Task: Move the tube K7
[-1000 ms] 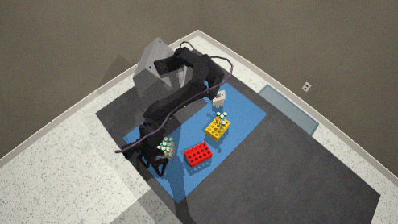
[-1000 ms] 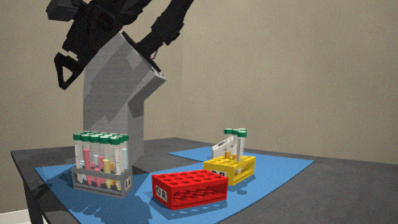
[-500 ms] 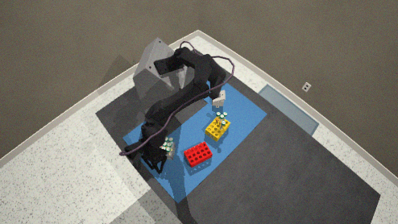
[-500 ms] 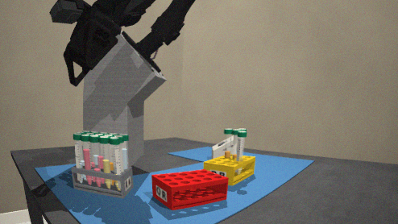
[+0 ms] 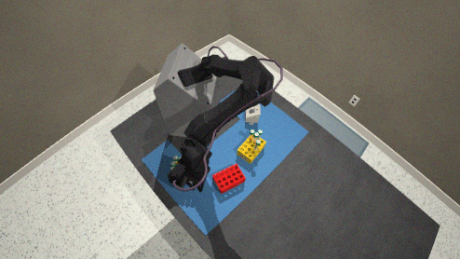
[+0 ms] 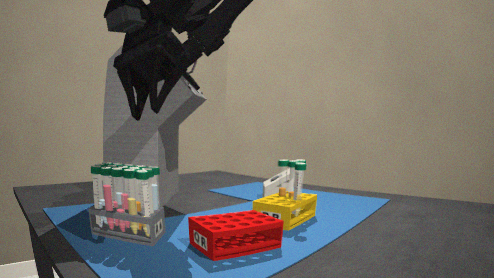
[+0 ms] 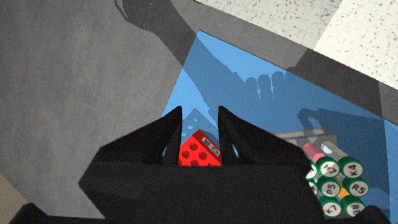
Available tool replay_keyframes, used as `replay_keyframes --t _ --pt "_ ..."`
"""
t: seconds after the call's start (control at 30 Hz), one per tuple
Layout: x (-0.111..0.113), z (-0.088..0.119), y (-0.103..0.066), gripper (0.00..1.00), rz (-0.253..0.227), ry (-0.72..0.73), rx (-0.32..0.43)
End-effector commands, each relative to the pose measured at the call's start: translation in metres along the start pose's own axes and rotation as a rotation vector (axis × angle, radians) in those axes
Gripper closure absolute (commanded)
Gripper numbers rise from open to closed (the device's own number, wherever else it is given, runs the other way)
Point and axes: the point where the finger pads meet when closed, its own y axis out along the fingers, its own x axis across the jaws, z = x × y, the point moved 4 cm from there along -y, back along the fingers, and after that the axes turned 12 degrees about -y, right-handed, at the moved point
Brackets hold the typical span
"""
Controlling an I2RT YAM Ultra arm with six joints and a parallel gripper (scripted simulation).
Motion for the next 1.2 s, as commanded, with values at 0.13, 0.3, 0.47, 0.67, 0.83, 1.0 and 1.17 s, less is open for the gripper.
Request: replay_keyframes --t 0.13,0.3,0.47,0.67,0.83,1.0,1.17 --pt "0.011 0.028 -0.01 0.7 0.062 -0.146 0.085" --pt "0.018 0.036 -0.019 0.7 0.073 -0.235 0.132" --pt "0.026 0.054 -0.02 0.7 0.073 -0.279 0.178" --pt "0.049 0.062 -0.027 0.7 0.041 -0.428 0.244" --pt "0.052 0.072 -0.036 0.7 0.047 -0.488 0.279" --pt "0.052 0.09 -0.041 0.7 0.047 -0.519 0.324" --pt "0.052 0.114 -0.049 0.7 0.046 -0.571 0.393"
